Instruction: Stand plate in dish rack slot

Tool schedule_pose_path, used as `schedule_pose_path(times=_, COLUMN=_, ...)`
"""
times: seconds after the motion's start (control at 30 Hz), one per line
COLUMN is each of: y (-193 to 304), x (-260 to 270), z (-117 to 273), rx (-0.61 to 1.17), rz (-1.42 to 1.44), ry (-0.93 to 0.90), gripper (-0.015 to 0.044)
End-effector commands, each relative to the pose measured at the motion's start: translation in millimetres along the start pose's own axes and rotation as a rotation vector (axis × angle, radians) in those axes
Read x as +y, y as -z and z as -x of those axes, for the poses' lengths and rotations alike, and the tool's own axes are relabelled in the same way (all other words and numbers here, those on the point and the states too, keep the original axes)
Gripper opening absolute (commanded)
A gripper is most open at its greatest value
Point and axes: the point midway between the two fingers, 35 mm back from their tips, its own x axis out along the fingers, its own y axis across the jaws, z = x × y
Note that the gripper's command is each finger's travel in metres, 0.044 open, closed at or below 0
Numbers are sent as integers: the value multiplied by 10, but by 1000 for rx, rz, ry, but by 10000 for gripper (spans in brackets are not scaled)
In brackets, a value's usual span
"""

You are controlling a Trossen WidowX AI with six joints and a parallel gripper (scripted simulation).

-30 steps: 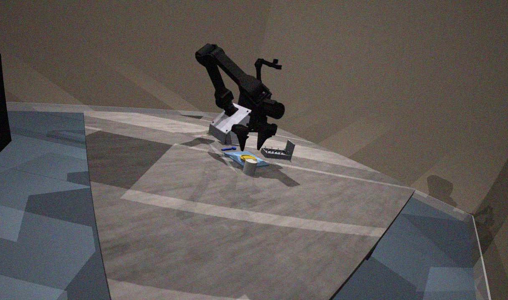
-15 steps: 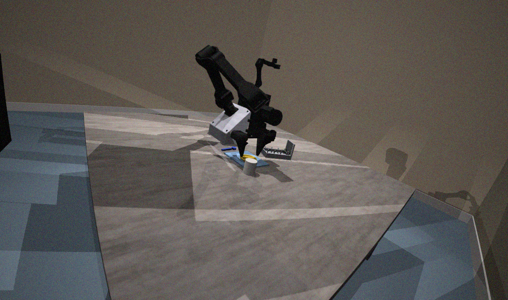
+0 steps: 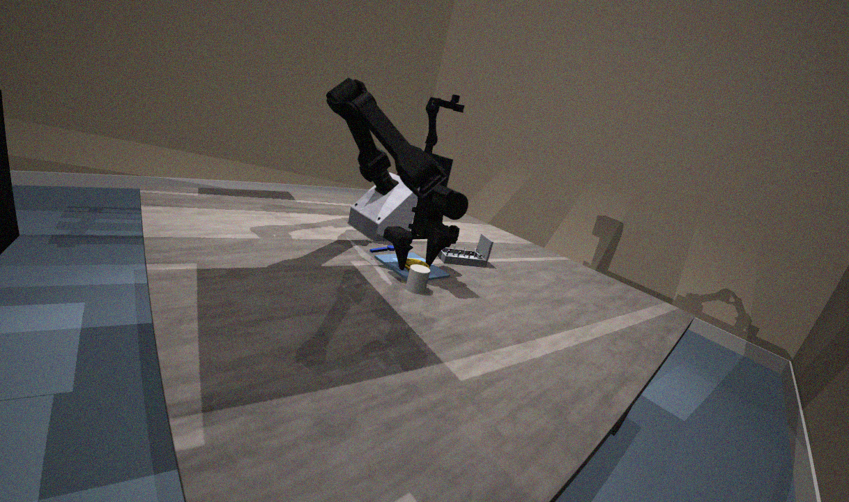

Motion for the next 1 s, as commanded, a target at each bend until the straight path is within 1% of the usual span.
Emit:
schedule_pose_path(times=0.0, y=26, x=9, z=-24, rx=6, rz=10, ry=1, gripper=390)
schedule_pose_path(times=0.07, y=26, x=9, z=-24, rx=6, rz=10, ry=1, gripper=390)
schedule_pose_path(times=0.43, y=26, x=9, z=-24, rx=6, rz=10, ry=1, gripper=317)
schedule_pose_path(times=0.53, y=13, x=14, z=12, rx=5, rz=10, ry=-1, gripper=238)
schedule_pose_path(times=0.83, y=-105, x=73, z=526, rx=-3, rz=13, ry=-24, gripper=2)
schedule_pose_path(times=0.97, y=-129, x=109, z=772, rx=-6, rz=18, ry=-42, gripper=0)
